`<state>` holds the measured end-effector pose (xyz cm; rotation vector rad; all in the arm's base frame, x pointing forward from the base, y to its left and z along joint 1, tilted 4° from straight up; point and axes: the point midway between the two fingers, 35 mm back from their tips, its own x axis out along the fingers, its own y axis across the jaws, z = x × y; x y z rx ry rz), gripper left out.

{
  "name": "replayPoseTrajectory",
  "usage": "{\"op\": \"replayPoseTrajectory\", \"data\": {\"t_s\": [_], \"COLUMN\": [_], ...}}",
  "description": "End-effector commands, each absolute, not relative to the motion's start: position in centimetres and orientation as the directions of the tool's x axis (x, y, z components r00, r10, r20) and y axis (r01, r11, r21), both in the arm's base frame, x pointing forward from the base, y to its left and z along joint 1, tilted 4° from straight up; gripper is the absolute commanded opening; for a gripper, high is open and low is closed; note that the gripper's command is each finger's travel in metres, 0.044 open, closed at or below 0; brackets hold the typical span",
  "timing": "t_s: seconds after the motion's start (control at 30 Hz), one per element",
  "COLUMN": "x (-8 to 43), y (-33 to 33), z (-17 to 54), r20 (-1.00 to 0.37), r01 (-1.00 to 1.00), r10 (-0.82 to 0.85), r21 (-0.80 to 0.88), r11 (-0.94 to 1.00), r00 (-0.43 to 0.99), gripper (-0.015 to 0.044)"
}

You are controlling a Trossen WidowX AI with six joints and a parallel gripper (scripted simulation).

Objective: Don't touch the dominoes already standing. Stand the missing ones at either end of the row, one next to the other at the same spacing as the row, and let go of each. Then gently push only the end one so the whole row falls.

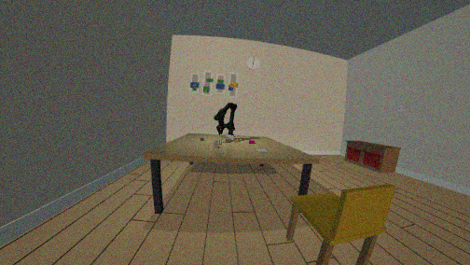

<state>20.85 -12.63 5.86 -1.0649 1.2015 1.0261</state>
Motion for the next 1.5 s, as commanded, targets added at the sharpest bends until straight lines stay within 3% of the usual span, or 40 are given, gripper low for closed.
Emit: {"op": "replayPoseTrajectory", "data": {"t_s": [0.0, 0.37, 1.1, 1.47], "x": [20.3, 20.5, 20.8, 20.8], "y": [-13.2, -12.6, -12.3, -12.3], "z": [5.8, -0.6, -2.2, -2.2], "r20": [-0.997, -0.997, -0.997, -0.997], "r01": [-0.982, -0.982, -0.982, -0.982], "r10": [0.040, 0.041, 0.042, 0.042], "r21": [-0.057, -0.057, -0.057, -0.057], "r11": [0.179, 0.179, 0.179, 0.179], "r00": [0.065, 0.065, 0.065, 0.065], "gripper": [0.0440, 0.0440, 0.0440, 0.0151]}}
